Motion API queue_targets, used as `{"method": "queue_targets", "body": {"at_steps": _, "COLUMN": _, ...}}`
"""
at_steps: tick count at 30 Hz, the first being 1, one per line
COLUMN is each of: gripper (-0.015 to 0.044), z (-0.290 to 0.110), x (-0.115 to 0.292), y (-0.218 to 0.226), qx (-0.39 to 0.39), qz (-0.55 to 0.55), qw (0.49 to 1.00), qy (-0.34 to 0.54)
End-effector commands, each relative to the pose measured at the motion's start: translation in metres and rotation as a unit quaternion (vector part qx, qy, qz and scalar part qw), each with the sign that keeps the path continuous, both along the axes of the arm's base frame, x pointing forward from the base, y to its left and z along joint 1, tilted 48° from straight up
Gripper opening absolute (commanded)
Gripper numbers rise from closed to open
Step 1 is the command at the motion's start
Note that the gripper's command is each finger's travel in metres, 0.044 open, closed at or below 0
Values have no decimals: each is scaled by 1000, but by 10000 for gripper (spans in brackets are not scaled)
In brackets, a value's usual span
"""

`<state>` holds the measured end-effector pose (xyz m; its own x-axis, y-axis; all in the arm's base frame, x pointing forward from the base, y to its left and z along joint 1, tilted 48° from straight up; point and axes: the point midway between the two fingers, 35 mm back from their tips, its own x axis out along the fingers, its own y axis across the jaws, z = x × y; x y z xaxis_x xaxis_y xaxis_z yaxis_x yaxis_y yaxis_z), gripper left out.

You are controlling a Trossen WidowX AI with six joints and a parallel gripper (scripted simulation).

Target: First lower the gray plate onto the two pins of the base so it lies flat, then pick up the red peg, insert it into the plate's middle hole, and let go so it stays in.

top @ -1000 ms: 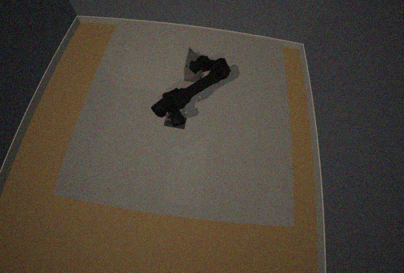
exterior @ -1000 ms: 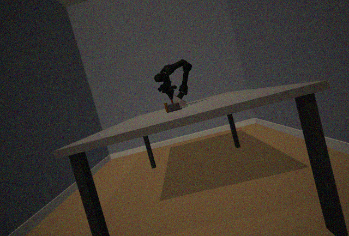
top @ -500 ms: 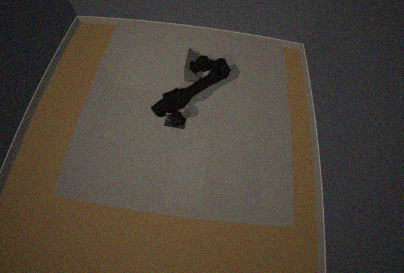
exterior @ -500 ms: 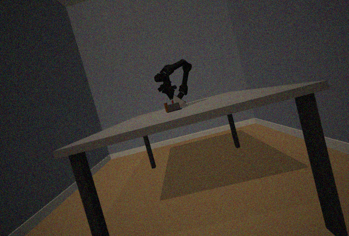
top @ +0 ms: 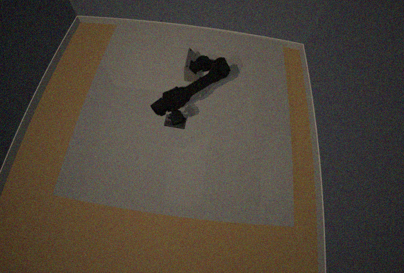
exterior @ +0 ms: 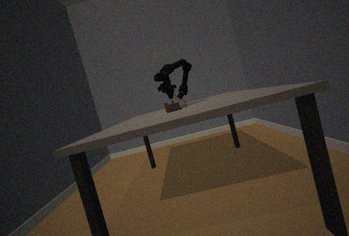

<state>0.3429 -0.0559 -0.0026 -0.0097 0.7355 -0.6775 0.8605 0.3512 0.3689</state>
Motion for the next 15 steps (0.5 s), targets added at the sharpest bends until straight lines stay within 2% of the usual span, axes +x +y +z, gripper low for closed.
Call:
{"method": "queue_targets", "body": {"at_steps": 1, "gripper": 150, "z": 3, "x": 0, "y": -3, "qx": -2, "qz": 1, "qw": 1000, "qy": -3}}
{"method": "queue_targets", "body": {"at_steps": 15, "gripper": 150, "z": 9, "x": -3, "y": -8, "qx": -2, "qz": 1, "qw": 1000, "qy": -3}}
